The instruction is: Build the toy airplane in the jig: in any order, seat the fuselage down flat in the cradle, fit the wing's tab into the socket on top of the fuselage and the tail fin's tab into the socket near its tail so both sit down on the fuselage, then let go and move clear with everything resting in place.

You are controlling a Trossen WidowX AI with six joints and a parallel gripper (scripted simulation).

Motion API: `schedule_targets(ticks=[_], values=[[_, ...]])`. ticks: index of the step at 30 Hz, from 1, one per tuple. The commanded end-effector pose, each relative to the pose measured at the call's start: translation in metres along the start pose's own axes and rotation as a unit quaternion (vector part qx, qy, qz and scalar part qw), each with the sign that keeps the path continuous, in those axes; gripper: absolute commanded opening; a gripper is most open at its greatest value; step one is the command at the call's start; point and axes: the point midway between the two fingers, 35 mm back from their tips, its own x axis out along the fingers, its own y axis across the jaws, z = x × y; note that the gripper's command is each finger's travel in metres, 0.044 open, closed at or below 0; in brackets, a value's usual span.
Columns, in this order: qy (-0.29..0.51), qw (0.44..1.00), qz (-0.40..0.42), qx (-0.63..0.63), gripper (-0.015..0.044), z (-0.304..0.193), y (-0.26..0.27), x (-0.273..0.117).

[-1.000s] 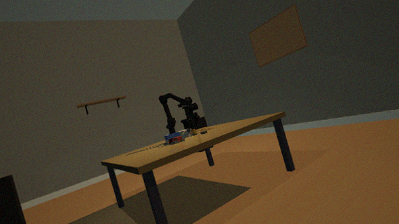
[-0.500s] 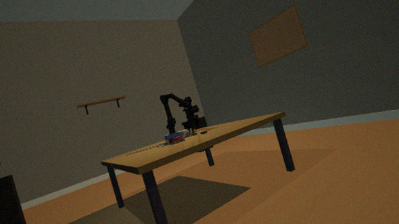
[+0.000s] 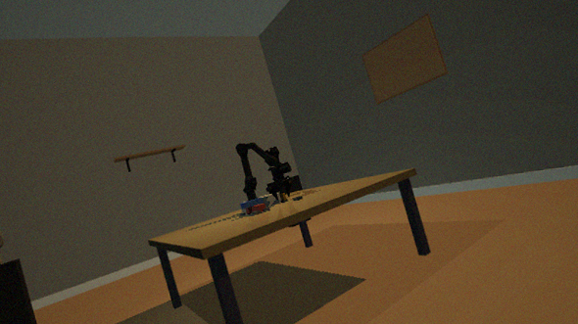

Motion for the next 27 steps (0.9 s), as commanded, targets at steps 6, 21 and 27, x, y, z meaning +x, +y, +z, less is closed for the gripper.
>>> schedule_targets(ticks=[6,21,27], values=[[0.003,1.0,0.001,0.001,0.0256,-0.0012,0.0,0.003],[0.003,1.0,0.001,0.001,0.0,-0.0012,0.0,0.003],[-0.013,1.0,0.016,-0.002,0.0,0.0069,0.0077,-0.0046]])
